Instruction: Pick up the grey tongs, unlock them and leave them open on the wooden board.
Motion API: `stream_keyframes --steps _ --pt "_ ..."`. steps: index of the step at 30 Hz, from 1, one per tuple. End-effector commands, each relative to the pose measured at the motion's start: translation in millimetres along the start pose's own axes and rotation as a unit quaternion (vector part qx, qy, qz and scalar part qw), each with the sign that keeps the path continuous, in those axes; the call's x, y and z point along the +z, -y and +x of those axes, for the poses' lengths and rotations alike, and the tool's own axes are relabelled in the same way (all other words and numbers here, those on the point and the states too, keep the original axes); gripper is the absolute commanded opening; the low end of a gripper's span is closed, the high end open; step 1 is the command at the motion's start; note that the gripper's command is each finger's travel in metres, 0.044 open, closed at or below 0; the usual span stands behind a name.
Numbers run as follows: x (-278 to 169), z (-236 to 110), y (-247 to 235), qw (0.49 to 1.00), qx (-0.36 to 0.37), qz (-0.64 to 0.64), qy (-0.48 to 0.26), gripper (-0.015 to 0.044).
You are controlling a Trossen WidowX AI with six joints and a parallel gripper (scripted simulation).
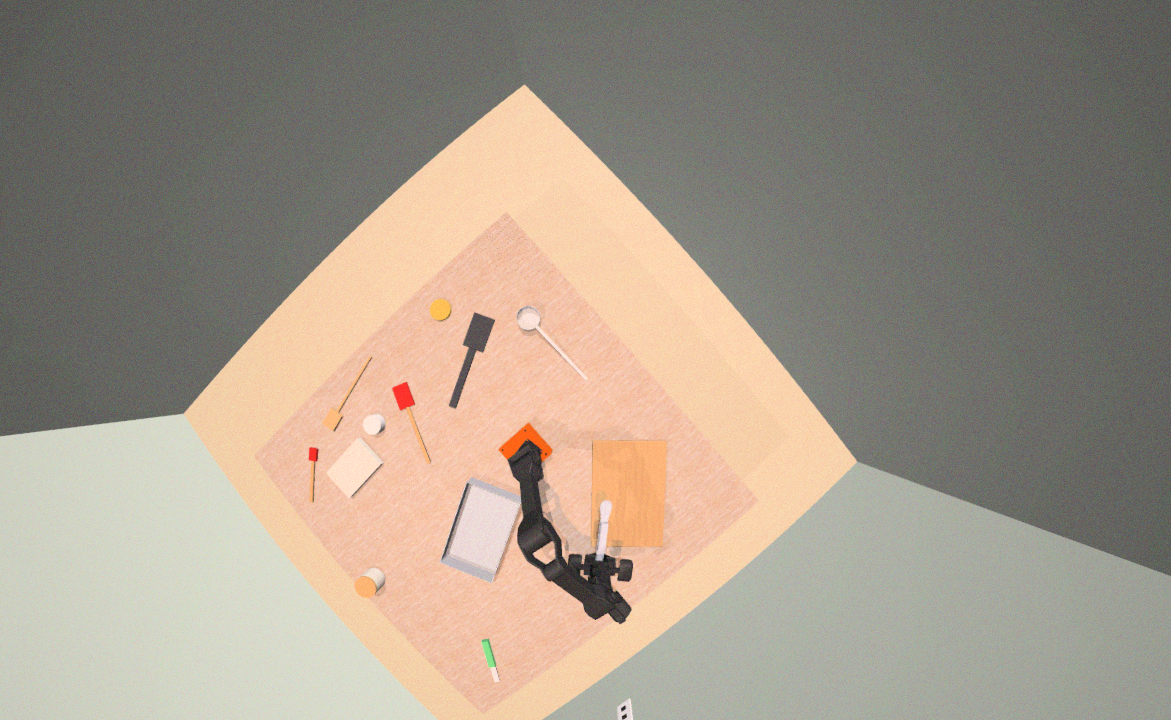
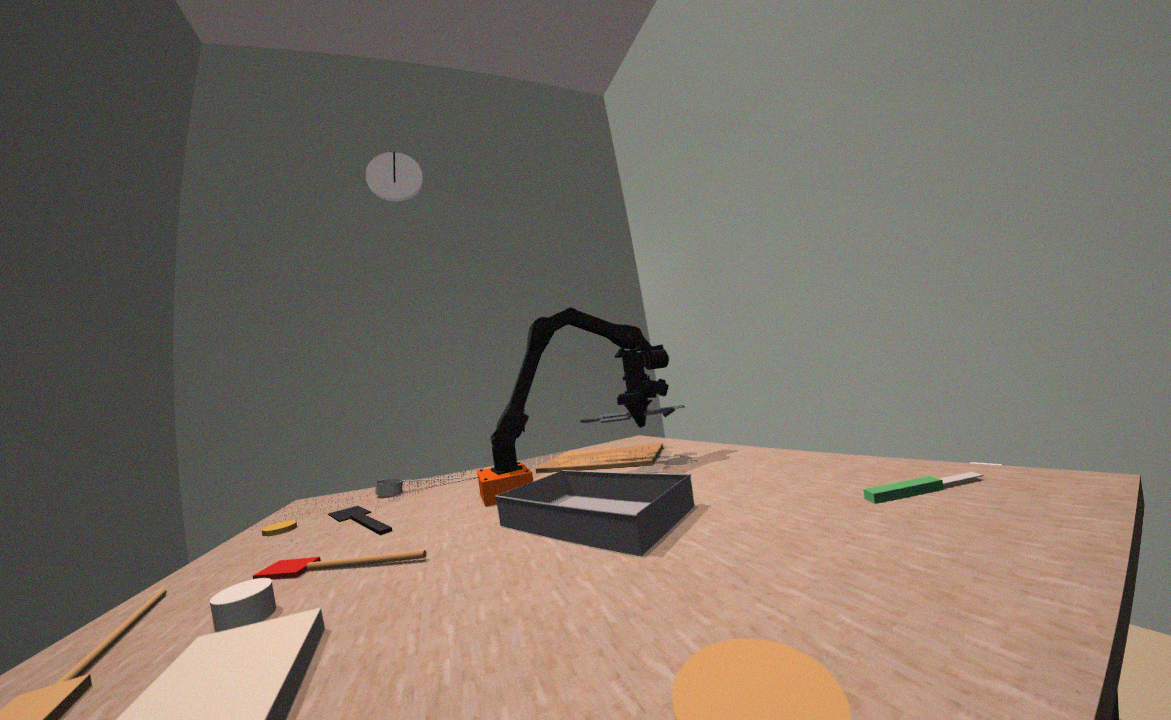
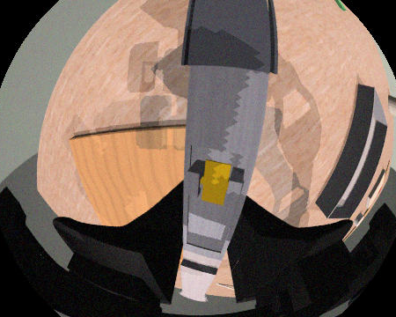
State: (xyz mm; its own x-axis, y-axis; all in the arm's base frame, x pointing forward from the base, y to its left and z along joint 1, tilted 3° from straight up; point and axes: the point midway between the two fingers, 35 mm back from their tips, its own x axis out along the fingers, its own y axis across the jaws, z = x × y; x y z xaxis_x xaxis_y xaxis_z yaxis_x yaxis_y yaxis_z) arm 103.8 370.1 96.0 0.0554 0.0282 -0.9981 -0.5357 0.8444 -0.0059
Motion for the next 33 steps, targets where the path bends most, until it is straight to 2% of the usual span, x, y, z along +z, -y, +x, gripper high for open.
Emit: stream_keyframes --steps 1,21,28,33 --pt "-15.1 -2.6 -18.9 0.999 0.002 -0.049 0.002 -0.015" --pt "-117.4 -2.3 -94.8 0.955 0.005 -0.297 -0.001 -0.015" --pt "-121.1 -2.4 -96.8 0.952 0.005 -0.305 0.001 -0.015" --pt "-120.6 -5.9 -100.8 0.947 0.014 -0.319 0.042 -0.015"
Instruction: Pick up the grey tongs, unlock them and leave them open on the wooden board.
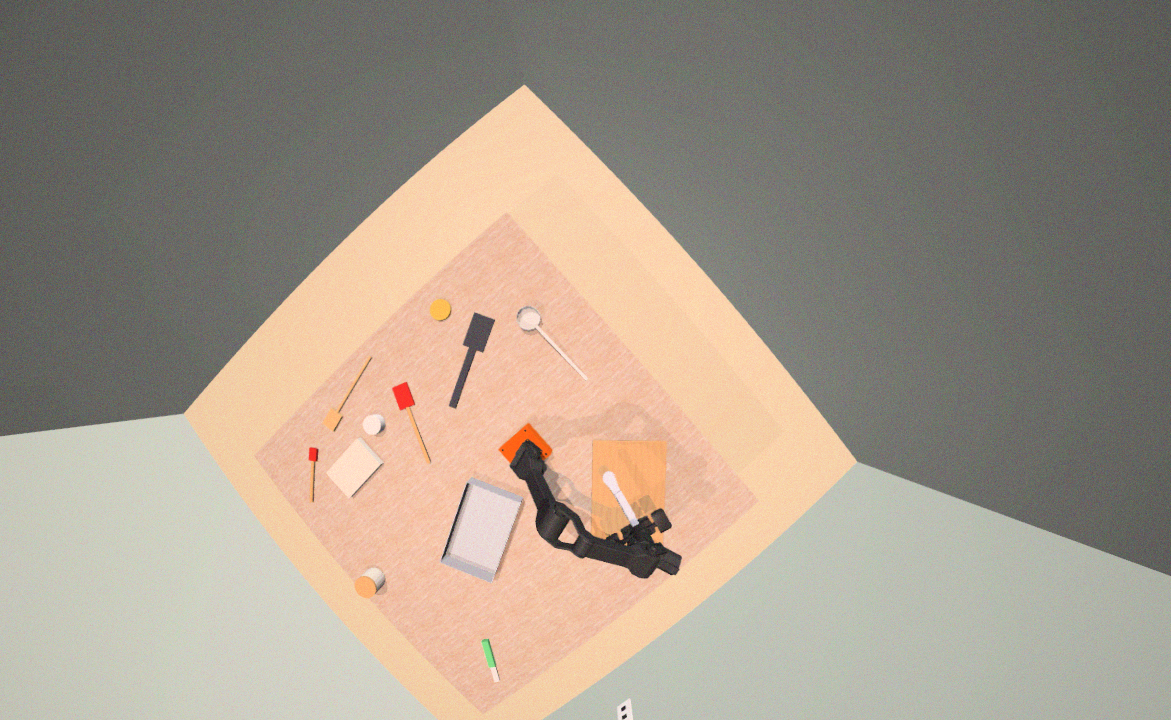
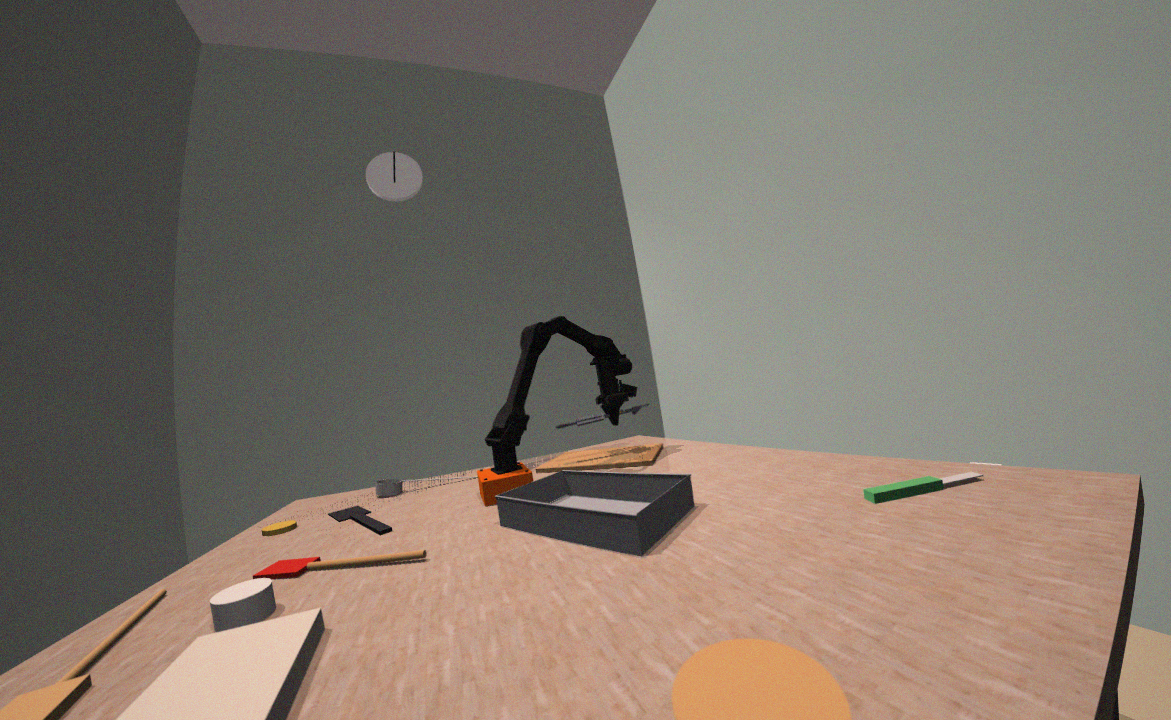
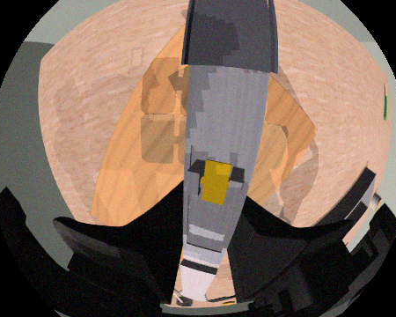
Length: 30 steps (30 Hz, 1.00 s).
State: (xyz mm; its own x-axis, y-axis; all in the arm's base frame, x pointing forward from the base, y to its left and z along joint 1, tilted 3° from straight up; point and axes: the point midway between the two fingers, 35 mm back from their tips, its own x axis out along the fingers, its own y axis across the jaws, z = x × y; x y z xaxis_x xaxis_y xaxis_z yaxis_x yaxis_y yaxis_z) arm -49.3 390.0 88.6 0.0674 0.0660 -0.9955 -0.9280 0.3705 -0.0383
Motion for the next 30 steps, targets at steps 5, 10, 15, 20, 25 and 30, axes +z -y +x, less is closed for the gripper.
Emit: stream_keyframes --steps 5,10,15,20,25,30 --pt "3.6 -12.4 -7.3 0.996 -0.005 -0.032 0.089 -0.015" --pt "6.3 -21.4 -11.5 0.987 -0.009 -0.046 0.153 -0.015" --pt "7.3 -31.8 -15.1 0.975 -0.011 -0.057 0.215 -0.015" --pt "6.9 -44.0 -17.6 0.959 -0.013 -0.061 0.275 -0.015" --pt "4.7 -57.3 -18.6 0.941 -0.013 -0.061 0.333 -0.015" --pt "0.6 -70.8 -17.7 0.92 -0.013 -0.056 0.387 -0.015"
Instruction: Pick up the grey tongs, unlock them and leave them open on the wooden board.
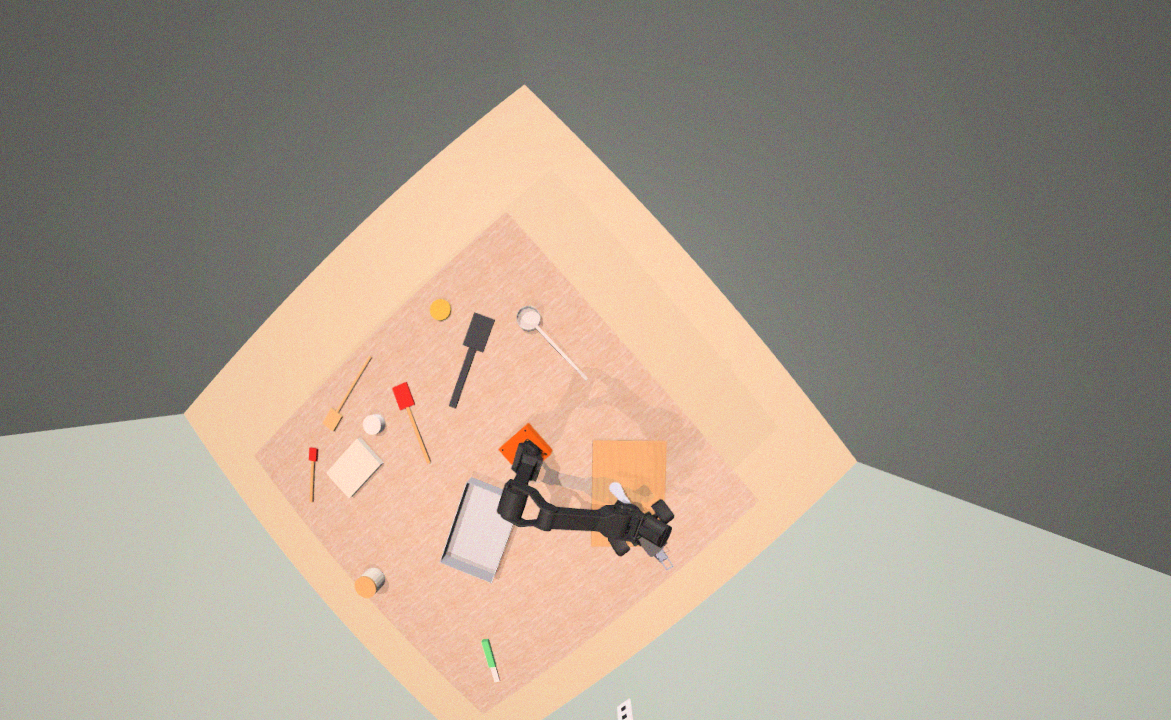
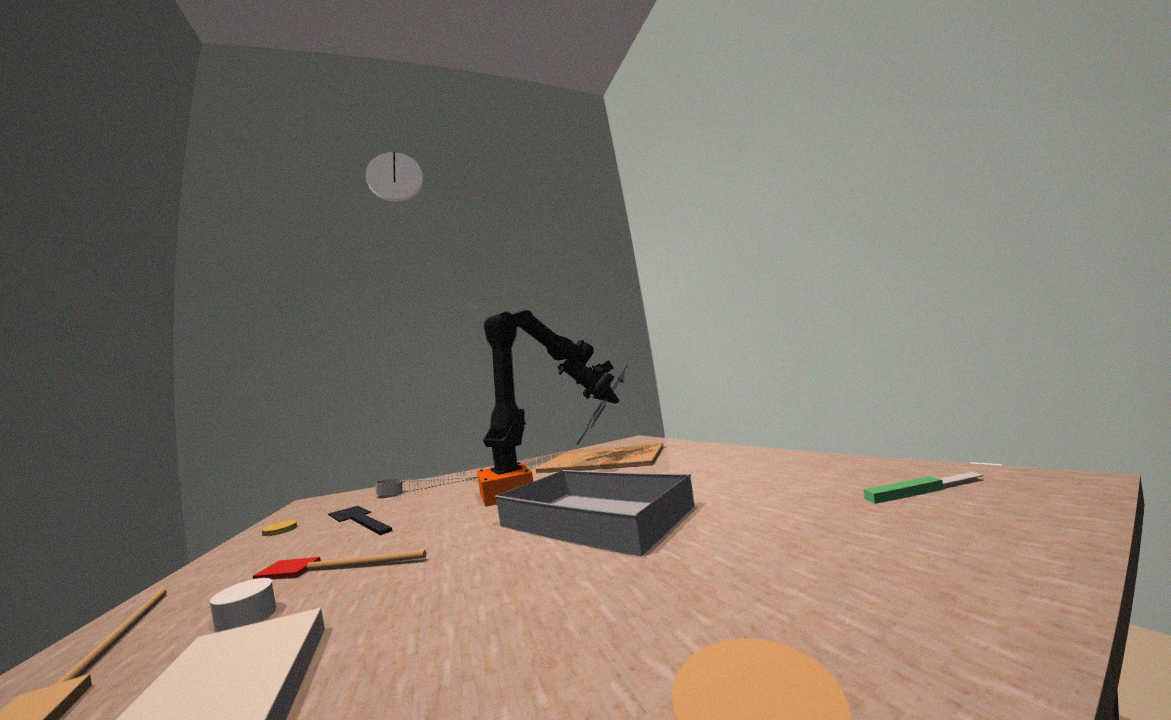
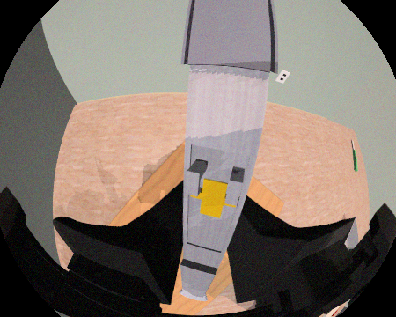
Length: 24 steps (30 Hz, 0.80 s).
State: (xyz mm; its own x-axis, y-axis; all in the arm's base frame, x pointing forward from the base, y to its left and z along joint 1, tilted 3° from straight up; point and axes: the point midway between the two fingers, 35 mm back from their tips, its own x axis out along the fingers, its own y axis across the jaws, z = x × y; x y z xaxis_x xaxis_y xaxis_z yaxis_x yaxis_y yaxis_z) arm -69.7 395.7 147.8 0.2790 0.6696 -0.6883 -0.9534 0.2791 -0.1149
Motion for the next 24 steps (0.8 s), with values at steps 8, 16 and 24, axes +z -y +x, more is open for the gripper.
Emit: stream_keyframes --steps 8,16,24 --pt "11.6 -33.8 6.4 0.992 -0.011 0.023 0.125 -0.015" --pt "12.4 -60.1 16.2 0.977 -0.02 0.054 0.205 -0.015" --pt "11.9 -65.0 18.6 0.974 -0.021 0.061 0.219 -0.015"
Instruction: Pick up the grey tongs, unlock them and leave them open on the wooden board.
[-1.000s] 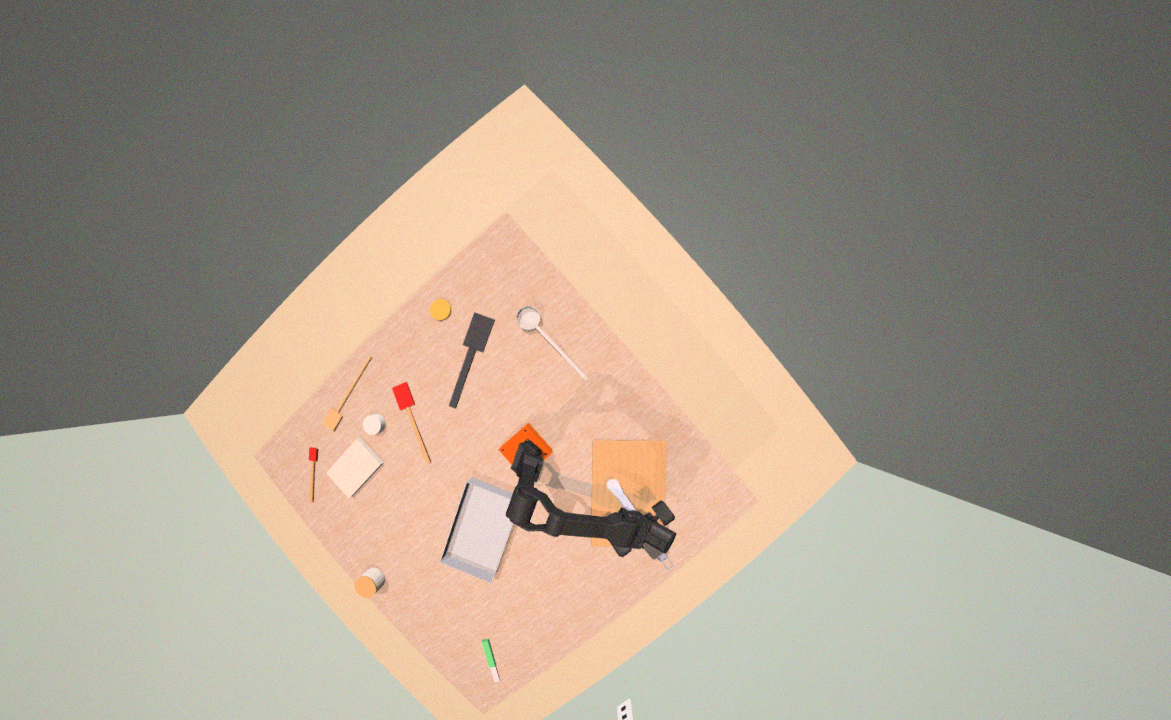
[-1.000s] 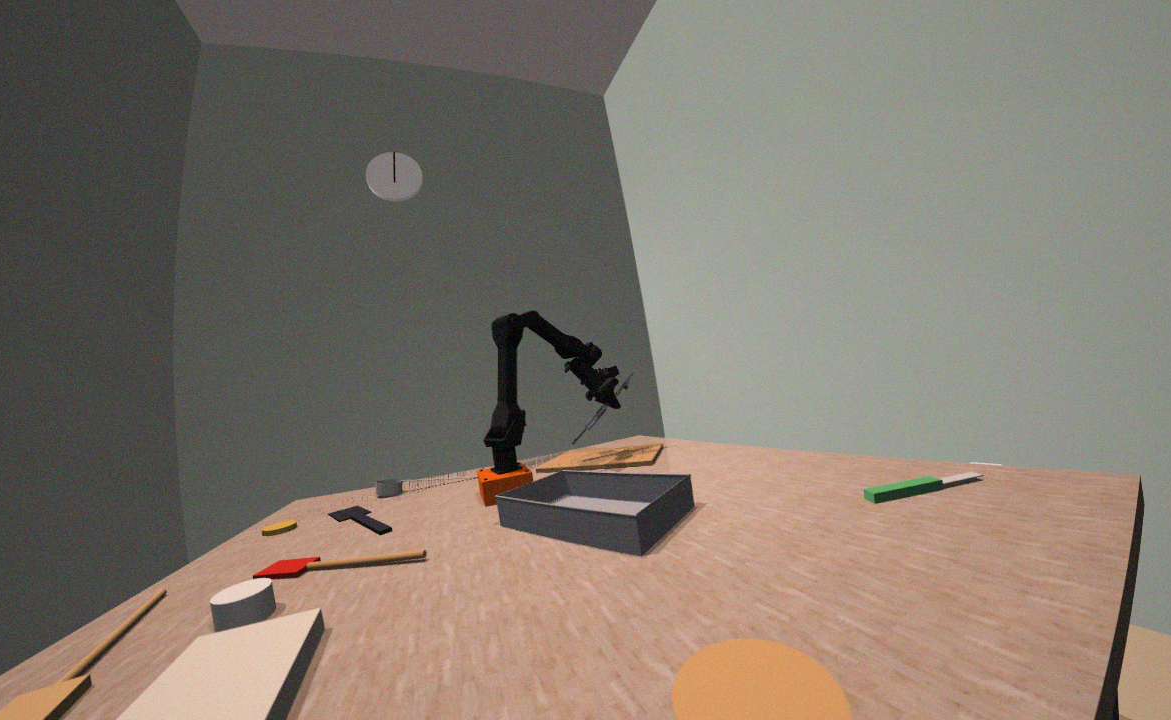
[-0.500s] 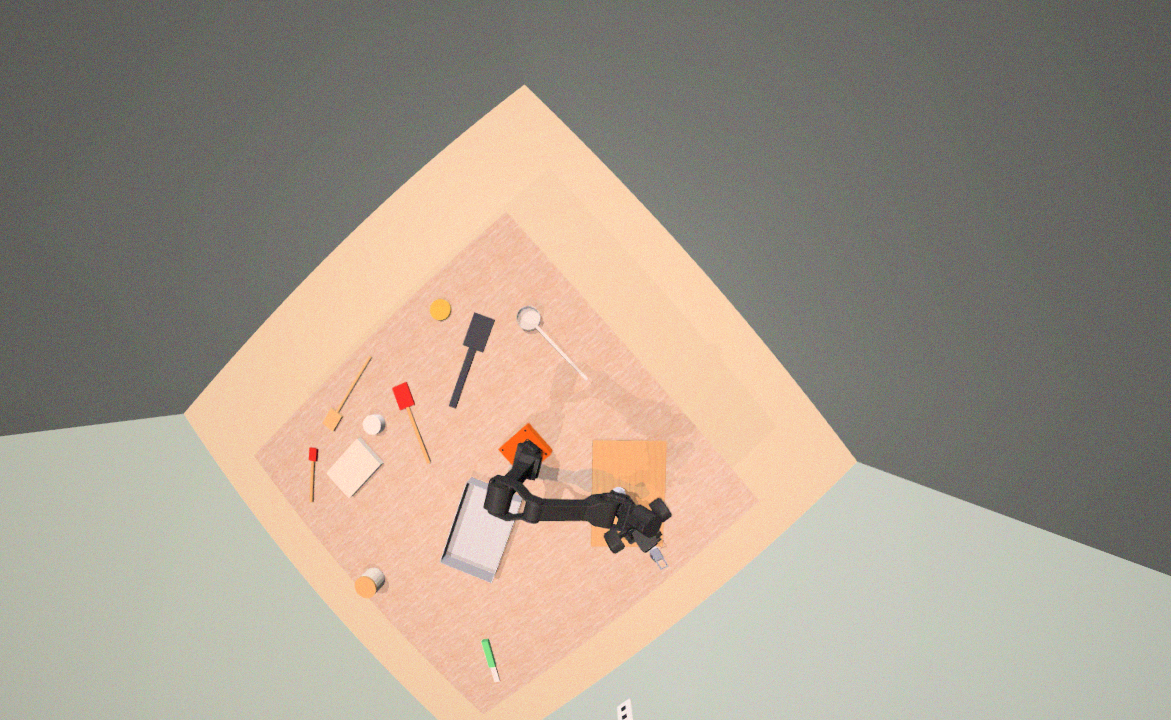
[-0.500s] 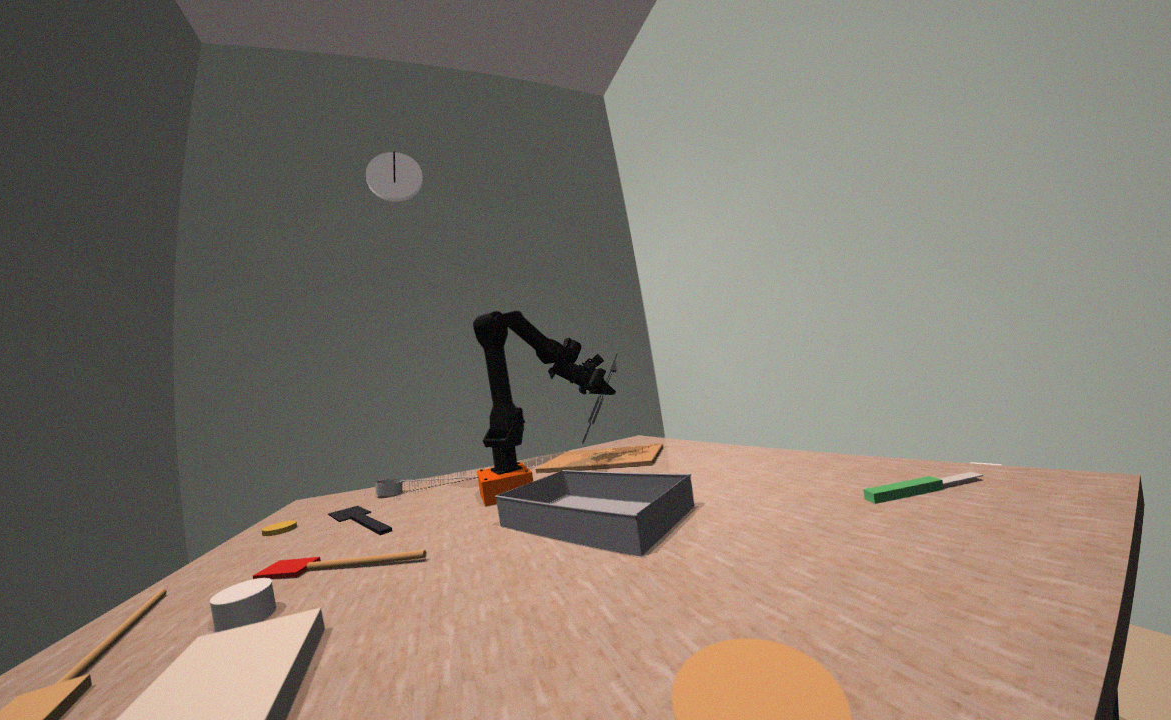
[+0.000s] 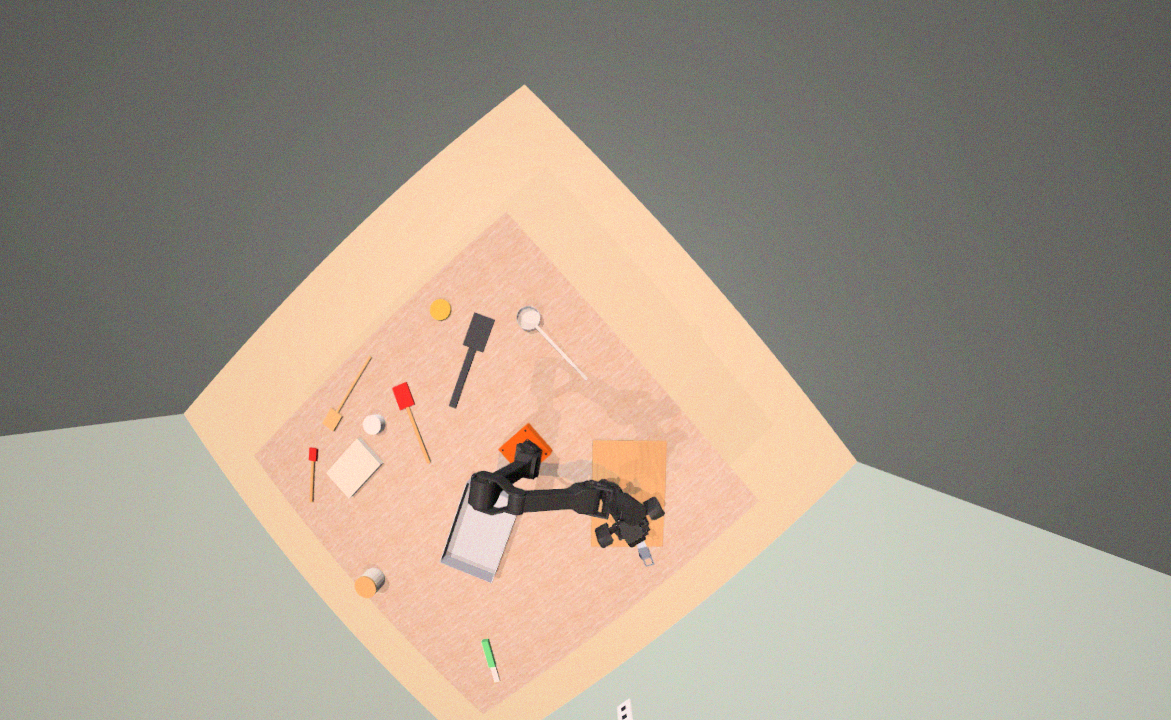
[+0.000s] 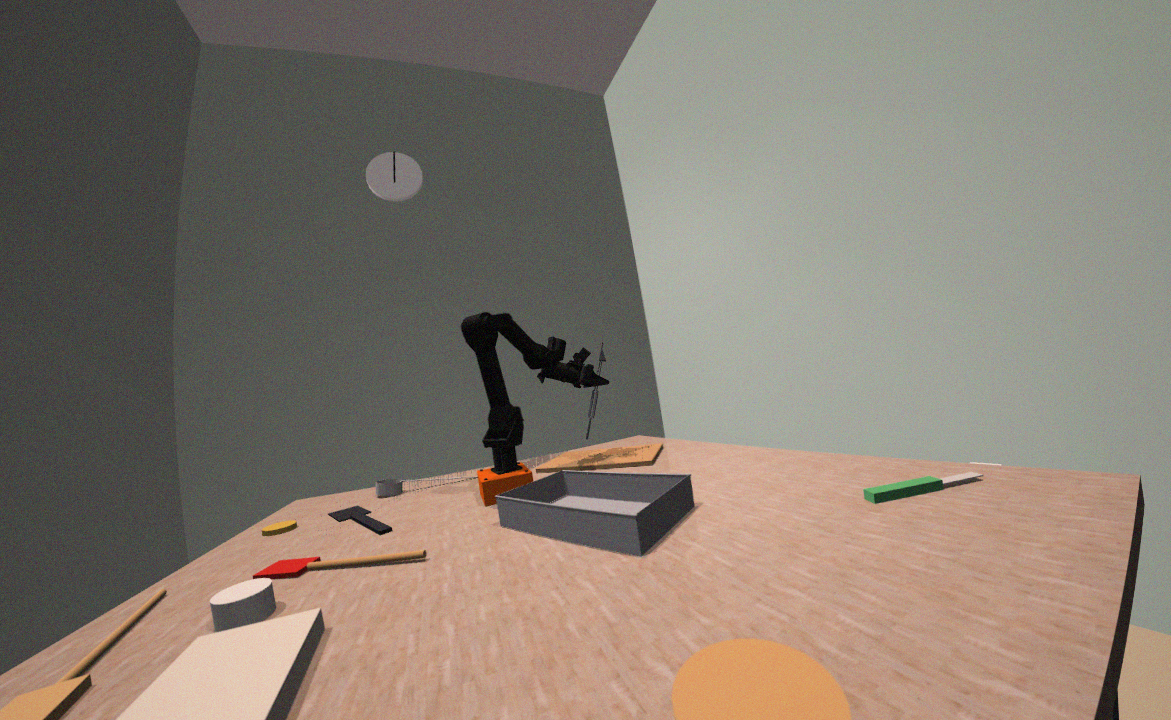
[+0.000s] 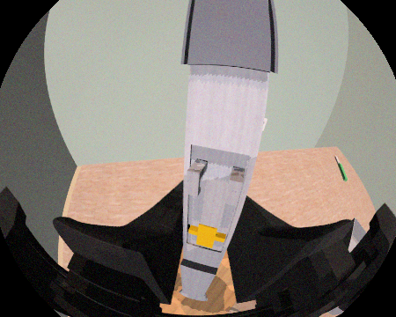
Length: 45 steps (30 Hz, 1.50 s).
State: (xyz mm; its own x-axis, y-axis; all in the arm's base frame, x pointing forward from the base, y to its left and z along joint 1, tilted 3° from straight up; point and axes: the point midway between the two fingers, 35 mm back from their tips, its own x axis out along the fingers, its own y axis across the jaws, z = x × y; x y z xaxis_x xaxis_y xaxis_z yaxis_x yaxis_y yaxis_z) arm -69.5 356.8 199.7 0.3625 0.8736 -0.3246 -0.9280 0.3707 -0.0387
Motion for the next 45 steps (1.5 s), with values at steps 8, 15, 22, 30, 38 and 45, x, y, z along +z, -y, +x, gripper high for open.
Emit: stream_keyframes --steps 8,15,22,30,38,45 --pt "2.9 -2.3 1.5 1.0 -0.001 0.004 0.007 -0.015" --pt "2.9 -2.3 1.5 1.0 -0.001 0.004 0.007 -0.015" --pt "2.9 -2.3 1.5 1.0 -0.001 0.004 0.007 -0.015" --pt "2.9 -2.3 1.5 1.0 -0.001 0.004 0.007 -0.015" --pt "-3.4 11.7 -5.7 0.999 0.006 -0.016 -0.037 -0.015" --pt "-13.6 28.2 -12.2 0.994 0.013 -0.036 -0.099 -0.015"
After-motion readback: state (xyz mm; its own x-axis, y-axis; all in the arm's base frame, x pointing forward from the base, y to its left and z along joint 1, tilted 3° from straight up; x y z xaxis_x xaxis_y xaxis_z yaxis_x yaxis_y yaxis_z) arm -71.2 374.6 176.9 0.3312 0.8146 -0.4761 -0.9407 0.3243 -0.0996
